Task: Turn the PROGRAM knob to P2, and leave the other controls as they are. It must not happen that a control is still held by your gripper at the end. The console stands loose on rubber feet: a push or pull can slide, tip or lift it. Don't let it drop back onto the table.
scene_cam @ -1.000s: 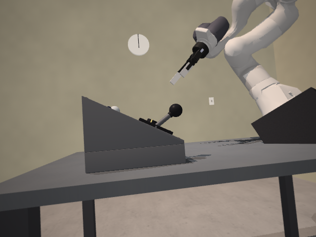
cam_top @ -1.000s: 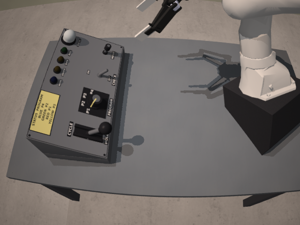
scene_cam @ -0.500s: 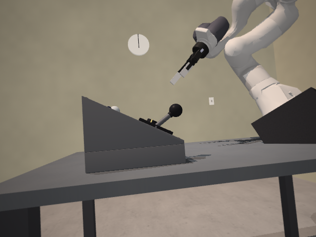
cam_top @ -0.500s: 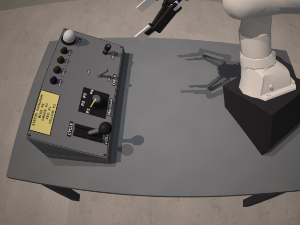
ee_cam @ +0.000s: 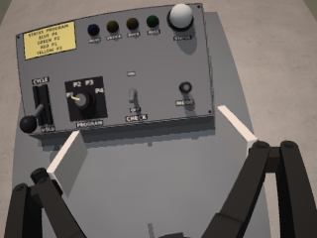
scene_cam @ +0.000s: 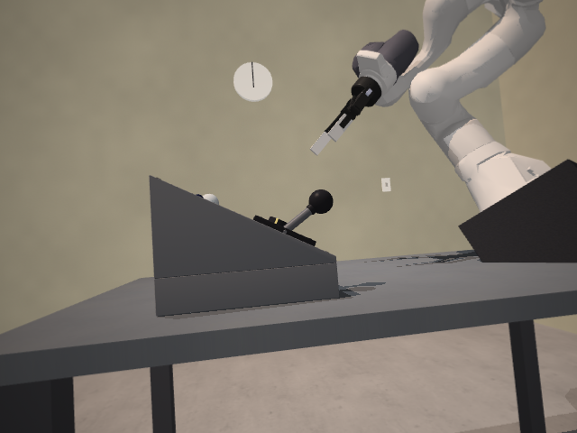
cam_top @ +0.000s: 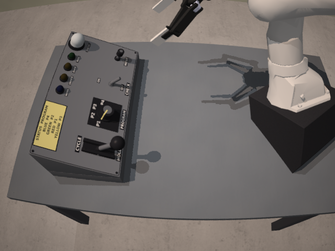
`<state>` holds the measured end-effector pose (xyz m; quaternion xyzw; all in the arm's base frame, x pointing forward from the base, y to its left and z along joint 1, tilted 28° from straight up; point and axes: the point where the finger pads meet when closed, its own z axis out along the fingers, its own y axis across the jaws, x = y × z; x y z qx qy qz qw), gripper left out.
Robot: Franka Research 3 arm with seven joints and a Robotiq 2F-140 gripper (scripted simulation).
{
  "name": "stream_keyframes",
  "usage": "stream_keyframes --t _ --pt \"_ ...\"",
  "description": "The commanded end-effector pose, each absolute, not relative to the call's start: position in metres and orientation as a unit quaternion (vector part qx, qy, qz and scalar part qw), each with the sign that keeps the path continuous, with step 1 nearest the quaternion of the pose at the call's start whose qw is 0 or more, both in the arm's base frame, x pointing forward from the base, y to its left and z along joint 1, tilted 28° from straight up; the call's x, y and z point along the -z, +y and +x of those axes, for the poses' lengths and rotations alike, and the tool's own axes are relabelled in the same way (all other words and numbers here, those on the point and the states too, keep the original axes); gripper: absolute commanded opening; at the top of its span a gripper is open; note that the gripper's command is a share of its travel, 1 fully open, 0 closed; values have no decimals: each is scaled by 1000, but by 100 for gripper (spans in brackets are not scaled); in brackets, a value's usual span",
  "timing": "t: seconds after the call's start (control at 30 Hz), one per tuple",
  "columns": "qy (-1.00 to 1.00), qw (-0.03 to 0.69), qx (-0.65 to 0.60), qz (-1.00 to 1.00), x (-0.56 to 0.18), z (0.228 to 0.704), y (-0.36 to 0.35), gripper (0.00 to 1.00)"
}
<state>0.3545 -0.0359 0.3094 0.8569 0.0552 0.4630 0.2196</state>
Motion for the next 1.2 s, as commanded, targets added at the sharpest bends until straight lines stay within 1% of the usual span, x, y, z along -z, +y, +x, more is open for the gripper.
stream_keyframes --t 0.0,0.87,1.0,1.1,1.17 --pt "53 219 -462 858 -308 353 -36 100" --pt "53 222 -462 857 -311 356 -36 100" --pt "40 238 -453 859 -321 373 -30 100" --pt "26 249 -436 864 -319 402 -12 100" --pt "18 250 -419 873 -304 425 8 100"
